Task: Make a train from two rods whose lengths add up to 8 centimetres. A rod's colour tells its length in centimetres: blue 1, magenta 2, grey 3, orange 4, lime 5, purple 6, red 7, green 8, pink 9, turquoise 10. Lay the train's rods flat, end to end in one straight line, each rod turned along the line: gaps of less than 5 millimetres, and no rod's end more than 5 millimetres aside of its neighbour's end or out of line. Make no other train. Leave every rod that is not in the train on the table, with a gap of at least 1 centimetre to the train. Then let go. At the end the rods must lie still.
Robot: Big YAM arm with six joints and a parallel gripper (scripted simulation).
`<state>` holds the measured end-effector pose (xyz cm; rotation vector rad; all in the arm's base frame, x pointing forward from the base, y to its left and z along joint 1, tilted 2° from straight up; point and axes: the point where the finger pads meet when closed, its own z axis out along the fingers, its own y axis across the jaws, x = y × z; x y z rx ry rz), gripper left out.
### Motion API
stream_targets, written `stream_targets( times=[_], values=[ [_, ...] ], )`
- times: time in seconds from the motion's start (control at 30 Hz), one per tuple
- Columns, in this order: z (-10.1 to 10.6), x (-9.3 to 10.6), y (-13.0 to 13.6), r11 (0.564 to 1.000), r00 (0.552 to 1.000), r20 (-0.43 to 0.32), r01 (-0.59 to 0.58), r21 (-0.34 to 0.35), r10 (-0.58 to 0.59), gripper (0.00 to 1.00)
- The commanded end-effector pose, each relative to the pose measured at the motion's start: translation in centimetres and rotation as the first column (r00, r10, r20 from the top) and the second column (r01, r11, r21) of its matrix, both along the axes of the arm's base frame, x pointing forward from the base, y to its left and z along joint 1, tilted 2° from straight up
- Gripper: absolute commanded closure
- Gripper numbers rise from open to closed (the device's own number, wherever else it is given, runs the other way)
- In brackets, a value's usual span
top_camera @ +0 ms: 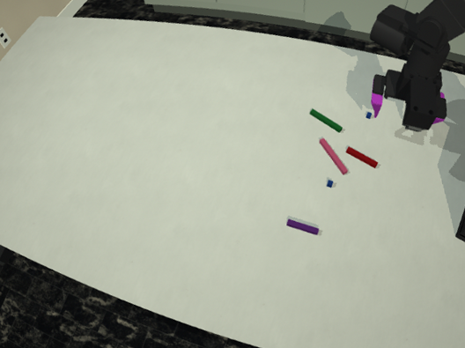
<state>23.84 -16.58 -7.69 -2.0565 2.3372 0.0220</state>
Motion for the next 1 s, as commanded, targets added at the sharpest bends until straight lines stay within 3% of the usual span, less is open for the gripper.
stream_targets(
  times=[0.0,0.53,0.63,0.8,0.87,0.93,0.97],
  values=[
    [0.2,0.6,-0.3,1.000,1.000,0.020,-0.009,-0.011,0.009,0.00],
    [0.2,0.7,-0.3,1.000,1.000,0.020,-0.005,-0.011,0.005,0.00],
    [0.3,1.8,-0.4,0.999,0.999,0.024,0.043,-0.012,-0.043,0.00],
    [0.5,3.0,0.4,0.970,0.970,0.009,0.244,0.000,-0.244,0.00],
    [0.8,3.2,0.3,0.970,0.970,0.019,0.244,-0.003,-0.244,0.00],
    [0.8,3.2,0.3,0.970,0.970,0.019,0.244,-0.003,-0.244,0.00],
    [0.3,1.4,0.6,0.964,0.964,-0.005,0.267,0.005,-0.267,0.00]
  ],
)
